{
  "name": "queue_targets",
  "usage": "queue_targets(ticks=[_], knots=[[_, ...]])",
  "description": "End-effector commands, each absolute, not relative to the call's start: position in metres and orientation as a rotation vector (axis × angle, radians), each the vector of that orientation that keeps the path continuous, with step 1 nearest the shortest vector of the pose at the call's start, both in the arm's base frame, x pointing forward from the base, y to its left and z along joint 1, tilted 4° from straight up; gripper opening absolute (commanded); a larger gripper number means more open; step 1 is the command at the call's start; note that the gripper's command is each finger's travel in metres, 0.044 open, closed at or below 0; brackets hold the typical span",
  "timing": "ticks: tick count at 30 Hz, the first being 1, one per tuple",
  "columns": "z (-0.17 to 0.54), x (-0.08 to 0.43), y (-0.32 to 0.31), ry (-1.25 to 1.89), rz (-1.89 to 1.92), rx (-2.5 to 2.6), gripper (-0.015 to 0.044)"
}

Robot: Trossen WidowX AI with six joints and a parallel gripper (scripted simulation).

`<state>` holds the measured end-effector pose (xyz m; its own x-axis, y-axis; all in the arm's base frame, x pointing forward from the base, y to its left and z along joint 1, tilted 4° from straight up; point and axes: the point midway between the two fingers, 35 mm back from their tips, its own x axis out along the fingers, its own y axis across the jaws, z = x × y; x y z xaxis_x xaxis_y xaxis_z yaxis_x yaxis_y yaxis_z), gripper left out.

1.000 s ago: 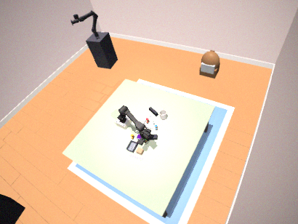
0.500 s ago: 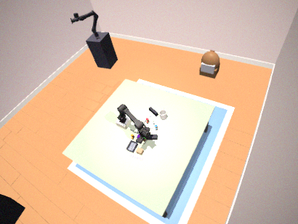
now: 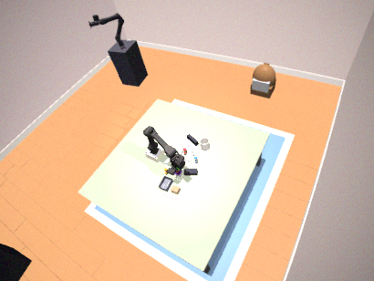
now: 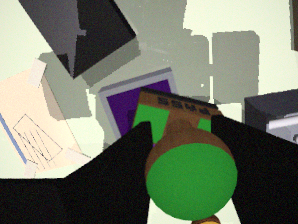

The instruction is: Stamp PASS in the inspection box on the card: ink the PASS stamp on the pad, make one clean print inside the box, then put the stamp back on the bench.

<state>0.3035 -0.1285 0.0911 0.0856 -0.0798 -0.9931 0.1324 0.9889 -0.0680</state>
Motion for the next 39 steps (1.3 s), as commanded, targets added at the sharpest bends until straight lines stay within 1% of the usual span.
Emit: queue_targets(ticks=[1, 9, 39], knots=[[0.086, 0.290, -0.121, 1.487, -0.159, 0.044, 0.0000], [0.080, 0.266, -0.107, 1.488, -0.159, 0.044, 0.0000], [0.063, 0.267, -0.108, 1.488, -0.159, 0.043, 0.0000]])
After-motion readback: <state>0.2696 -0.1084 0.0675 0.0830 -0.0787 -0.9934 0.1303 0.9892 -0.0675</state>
